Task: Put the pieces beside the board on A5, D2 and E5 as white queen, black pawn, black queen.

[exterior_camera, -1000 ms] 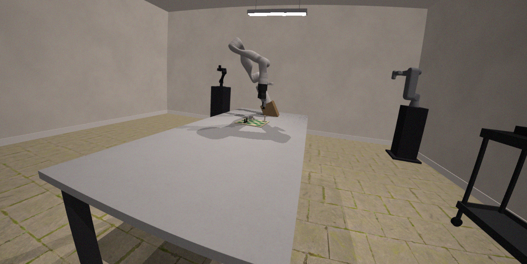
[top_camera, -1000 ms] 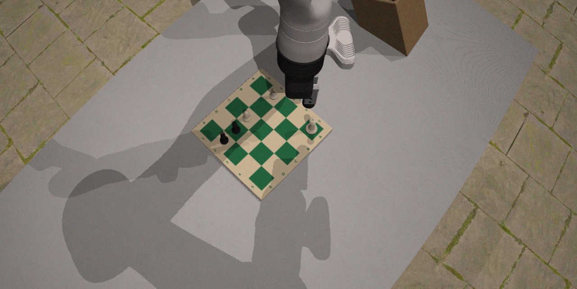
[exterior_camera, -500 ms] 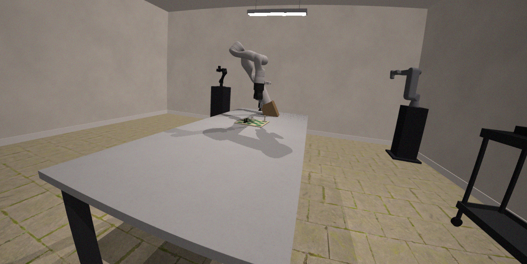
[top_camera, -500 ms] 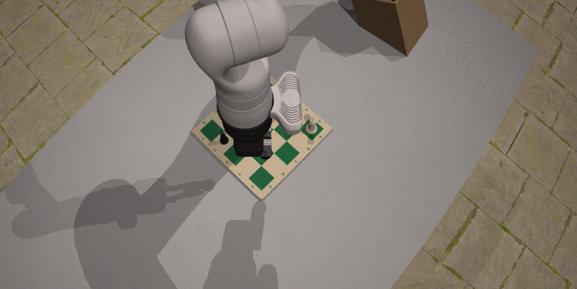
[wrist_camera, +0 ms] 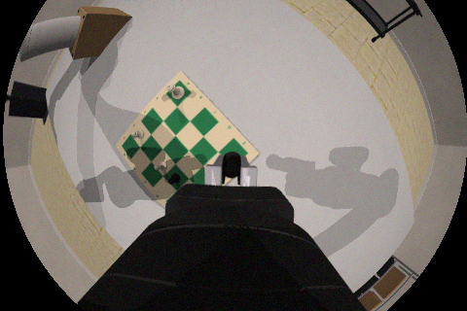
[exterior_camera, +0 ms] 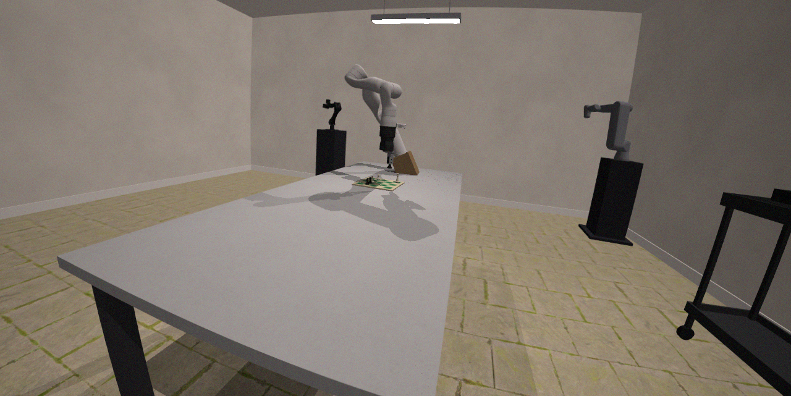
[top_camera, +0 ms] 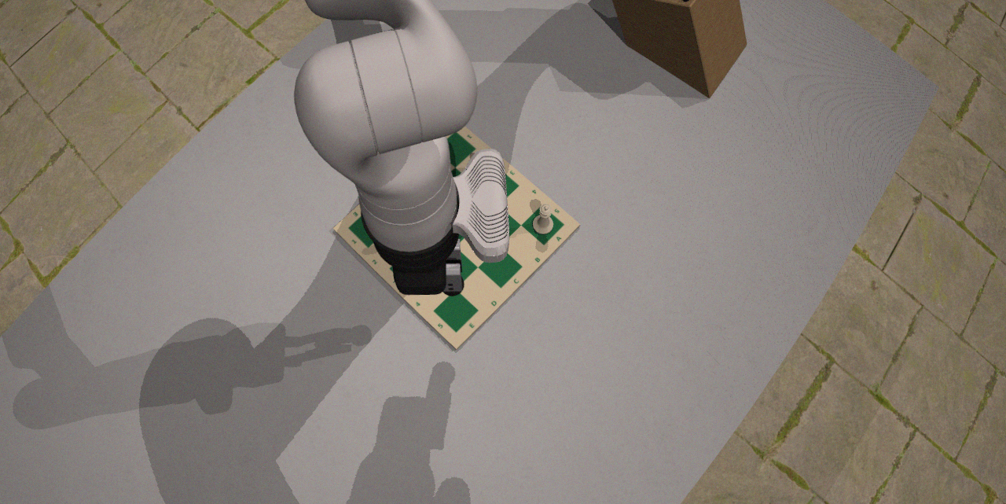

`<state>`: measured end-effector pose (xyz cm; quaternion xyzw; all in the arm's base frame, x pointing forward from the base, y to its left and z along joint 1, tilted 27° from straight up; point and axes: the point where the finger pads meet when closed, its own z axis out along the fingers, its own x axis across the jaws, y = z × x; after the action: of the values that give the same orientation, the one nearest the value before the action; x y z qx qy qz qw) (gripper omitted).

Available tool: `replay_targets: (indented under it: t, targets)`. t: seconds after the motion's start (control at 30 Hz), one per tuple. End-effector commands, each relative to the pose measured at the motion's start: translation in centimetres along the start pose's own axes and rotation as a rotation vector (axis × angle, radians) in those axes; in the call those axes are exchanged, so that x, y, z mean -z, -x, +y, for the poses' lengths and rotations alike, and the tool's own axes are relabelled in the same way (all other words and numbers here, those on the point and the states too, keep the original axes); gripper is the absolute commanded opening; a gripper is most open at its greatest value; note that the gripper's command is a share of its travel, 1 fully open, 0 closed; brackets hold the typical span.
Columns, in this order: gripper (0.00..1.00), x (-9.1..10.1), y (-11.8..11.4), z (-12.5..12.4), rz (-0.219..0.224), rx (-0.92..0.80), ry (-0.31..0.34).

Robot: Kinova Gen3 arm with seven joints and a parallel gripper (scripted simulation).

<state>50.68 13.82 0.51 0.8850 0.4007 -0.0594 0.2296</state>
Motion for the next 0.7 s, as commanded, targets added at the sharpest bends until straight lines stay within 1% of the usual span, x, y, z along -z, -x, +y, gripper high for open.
replay_targets:
  t: [0.0, 0.33, 0.47, 0.63, 0.67]
  targets:
    - [0.00, 0.1, -0.1, 0.0, 0.002, 0.000, 0.000]
    - [0.00, -0.2, -0.1, 0.0, 0.002, 0.000, 0.000]
    - [0.00, -1.1, -0.1, 0.0, 0.002, 0.000, 0.000]
    - [0.00, -3.1, -0.1, 0.0, 0.002, 0.000, 0.000]
    - [0.00, -3.1, -0.1, 0.0, 0.002, 0.000, 0.000]
